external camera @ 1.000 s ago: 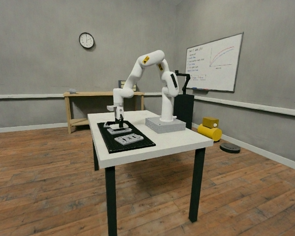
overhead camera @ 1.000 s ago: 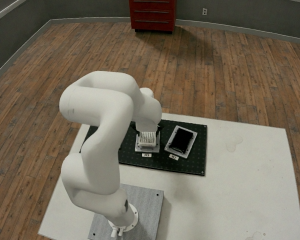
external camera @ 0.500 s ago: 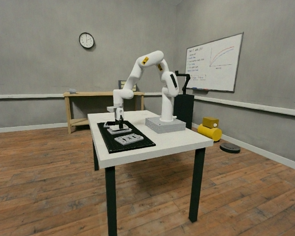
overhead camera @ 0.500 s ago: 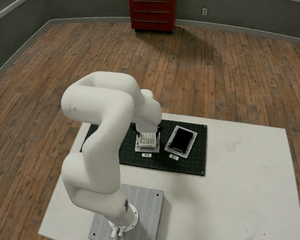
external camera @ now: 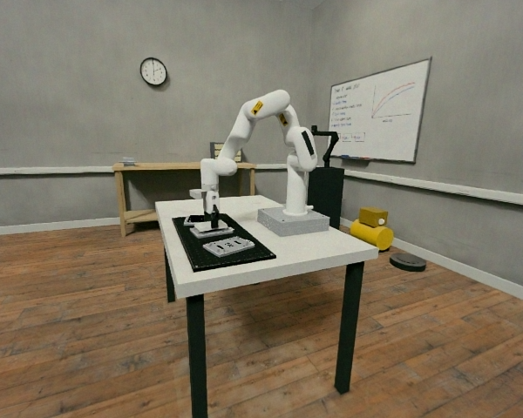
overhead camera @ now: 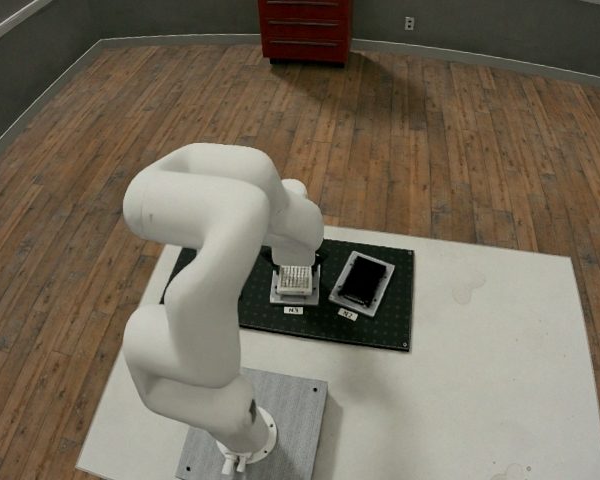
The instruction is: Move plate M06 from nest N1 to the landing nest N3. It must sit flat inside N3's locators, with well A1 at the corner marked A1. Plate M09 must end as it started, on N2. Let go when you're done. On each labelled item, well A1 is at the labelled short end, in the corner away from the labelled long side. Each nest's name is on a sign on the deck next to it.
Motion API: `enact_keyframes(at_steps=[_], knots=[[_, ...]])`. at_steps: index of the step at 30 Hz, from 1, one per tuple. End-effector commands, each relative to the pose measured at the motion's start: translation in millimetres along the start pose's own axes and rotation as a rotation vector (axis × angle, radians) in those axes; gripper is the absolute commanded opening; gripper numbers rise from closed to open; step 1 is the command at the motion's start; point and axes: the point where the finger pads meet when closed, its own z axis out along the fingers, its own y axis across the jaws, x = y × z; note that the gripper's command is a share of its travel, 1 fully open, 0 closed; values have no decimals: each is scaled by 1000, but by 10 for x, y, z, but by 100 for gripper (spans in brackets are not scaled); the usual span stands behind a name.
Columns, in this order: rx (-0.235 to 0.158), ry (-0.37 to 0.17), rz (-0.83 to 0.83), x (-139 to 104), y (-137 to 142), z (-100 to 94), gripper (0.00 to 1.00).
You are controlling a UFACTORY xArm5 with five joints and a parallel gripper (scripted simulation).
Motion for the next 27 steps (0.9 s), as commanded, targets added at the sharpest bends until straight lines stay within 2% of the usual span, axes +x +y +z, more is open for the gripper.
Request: enact_keyframes(at_steps=[1, 27], knots=[[6, 4, 0, 11, 2, 19, 0], [6, 4, 0, 11, 1, 107, 0]])
